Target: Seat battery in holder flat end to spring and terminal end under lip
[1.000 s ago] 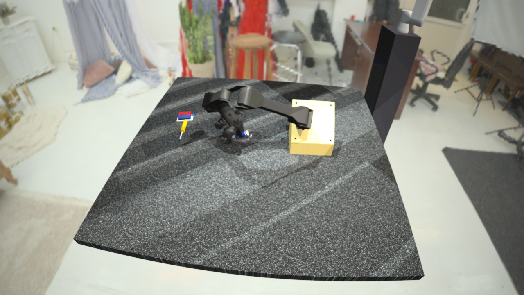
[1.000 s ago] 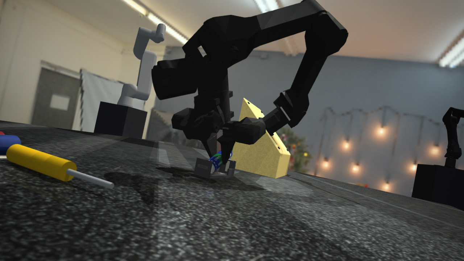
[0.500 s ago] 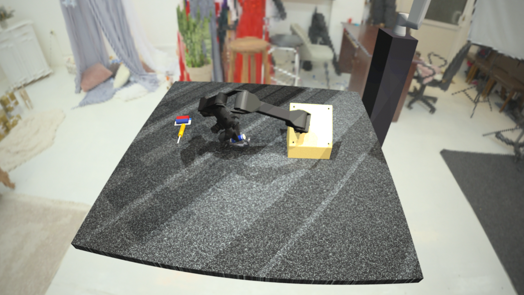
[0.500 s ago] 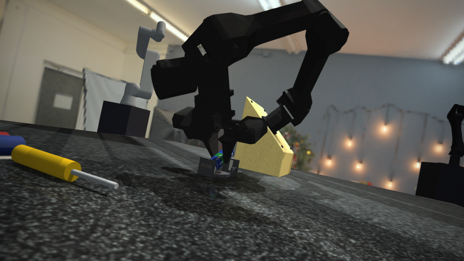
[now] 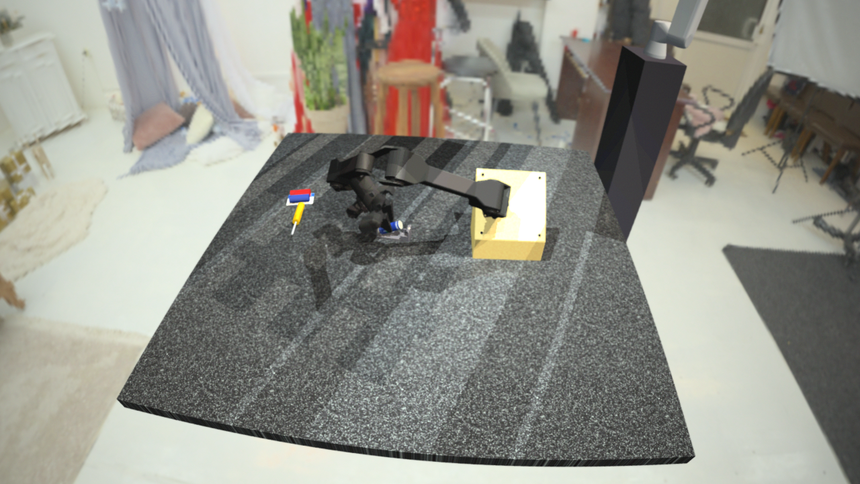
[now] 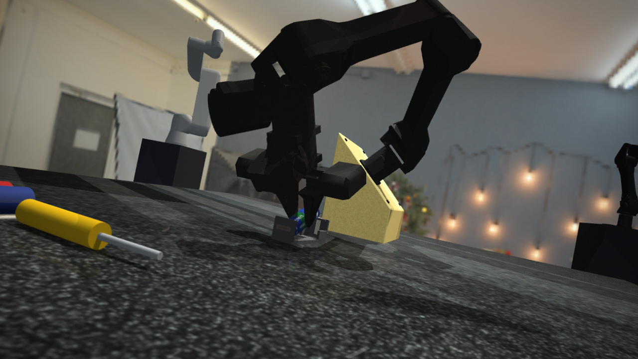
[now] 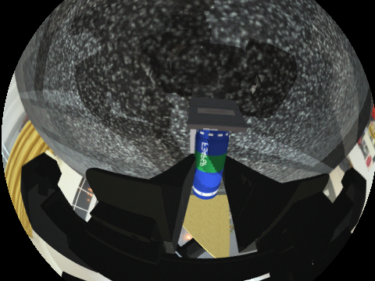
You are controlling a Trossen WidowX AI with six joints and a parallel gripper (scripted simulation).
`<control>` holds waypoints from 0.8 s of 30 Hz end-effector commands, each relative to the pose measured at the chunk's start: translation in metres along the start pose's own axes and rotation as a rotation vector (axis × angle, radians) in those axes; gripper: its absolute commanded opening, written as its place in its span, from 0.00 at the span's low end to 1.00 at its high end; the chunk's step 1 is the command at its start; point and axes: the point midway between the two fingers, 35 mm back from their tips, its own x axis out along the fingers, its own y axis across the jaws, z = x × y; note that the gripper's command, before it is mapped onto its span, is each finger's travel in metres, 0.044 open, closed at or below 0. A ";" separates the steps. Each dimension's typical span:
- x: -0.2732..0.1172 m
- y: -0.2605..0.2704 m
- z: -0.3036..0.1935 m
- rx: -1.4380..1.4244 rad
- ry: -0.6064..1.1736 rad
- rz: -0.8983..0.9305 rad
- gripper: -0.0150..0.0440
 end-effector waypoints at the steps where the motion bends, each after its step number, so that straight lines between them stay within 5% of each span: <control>1: 0.000 -0.001 0.003 -0.002 -0.029 -0.007 0.40; 24: 0.005 -0.003 0.003 0.006 -0.130 -0.018 0.40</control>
